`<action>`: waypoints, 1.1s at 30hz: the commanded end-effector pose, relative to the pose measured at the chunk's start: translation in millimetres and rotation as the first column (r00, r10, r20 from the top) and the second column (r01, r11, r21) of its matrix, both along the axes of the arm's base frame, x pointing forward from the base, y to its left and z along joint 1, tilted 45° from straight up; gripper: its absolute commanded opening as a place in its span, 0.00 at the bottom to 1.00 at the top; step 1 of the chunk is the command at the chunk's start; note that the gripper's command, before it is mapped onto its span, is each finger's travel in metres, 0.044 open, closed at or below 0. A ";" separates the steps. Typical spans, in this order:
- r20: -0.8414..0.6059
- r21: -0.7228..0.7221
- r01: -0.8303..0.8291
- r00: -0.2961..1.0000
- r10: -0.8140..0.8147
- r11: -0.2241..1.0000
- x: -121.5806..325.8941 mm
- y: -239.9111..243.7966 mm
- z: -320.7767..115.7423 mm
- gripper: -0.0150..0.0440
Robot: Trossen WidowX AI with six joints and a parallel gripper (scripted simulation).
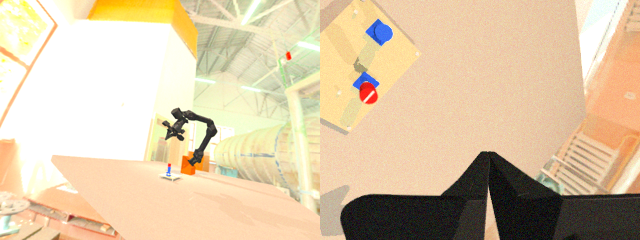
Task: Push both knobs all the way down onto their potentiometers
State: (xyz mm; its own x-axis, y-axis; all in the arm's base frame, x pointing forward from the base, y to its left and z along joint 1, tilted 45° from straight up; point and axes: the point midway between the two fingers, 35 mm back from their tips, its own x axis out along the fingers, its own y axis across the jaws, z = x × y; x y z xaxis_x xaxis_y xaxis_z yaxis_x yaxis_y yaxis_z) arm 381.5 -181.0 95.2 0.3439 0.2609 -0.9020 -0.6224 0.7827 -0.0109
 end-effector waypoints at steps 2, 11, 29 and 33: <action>-0.105 0.171 0.013 0.994 0.005 0.985 -5.8 28.8 -23.3 0.25; -0.276 0.399 0.093 0.961 0.023 0.912 -18.4 68.9 -48.0 0.25; -0.363 0.491 0.157 0.931 0.037 0.857 -23.2 101.4 -70.5 0.25; -0.363 0.491 0.157 0.931 0.037 0.857 -23.2 101.4 -70.5 0.25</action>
State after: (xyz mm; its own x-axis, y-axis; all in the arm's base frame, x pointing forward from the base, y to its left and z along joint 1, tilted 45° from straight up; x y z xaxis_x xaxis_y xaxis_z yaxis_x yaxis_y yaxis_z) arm 358.7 -82.6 27.1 0.0640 0.6949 -0.7162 -0.4658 0.6555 0.5944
